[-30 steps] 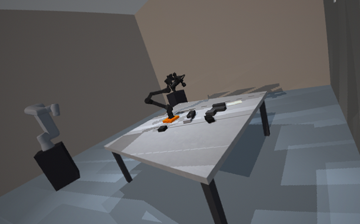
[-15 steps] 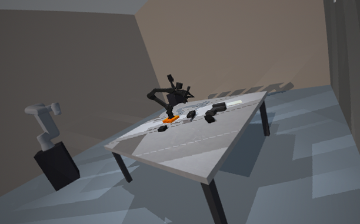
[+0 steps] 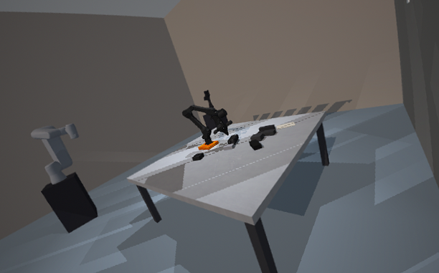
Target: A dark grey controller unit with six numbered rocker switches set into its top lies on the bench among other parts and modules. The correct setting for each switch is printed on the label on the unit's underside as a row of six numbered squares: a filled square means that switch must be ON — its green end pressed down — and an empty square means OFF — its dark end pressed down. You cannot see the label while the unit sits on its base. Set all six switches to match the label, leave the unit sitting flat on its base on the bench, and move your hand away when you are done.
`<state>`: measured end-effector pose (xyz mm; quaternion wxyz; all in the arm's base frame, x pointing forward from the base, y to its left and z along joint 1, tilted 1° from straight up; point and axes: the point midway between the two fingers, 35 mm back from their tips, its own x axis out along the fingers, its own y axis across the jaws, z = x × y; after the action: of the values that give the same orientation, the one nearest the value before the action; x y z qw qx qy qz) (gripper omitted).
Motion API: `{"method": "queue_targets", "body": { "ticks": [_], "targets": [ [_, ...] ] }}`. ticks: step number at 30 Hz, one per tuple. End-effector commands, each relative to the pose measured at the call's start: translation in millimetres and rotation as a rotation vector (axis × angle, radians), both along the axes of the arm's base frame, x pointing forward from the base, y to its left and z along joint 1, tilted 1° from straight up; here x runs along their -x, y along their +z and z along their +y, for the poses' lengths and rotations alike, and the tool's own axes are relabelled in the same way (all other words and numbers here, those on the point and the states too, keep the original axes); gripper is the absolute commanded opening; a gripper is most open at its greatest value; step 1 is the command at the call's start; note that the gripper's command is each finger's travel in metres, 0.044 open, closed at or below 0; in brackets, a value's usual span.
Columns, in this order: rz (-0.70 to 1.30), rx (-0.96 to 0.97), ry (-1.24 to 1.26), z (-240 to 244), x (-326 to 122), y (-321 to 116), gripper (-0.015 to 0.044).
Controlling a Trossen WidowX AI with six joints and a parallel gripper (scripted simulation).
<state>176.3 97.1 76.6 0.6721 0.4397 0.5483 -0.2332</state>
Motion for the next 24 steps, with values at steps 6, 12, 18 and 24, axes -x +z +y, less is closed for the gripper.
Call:
{"method": "queue_targets", "body": {
  "ticks": [6, 12, 18, 24],
  "targets": [
    [0.008, 0.005, -0.004, -0.8, -0.1, -1.7, 0.0000],
    [0.069, 0.063, -0.012, -1.0, -20.6, 11.9, 0.0000],
    [0.181, 0.153, -0.022, -2.7, -59.9, 26.0, 0.0000],
    [0.301, 0.231, -0.026, -8.2, -101.5, 27.5, 0.0000]
  ]
}}
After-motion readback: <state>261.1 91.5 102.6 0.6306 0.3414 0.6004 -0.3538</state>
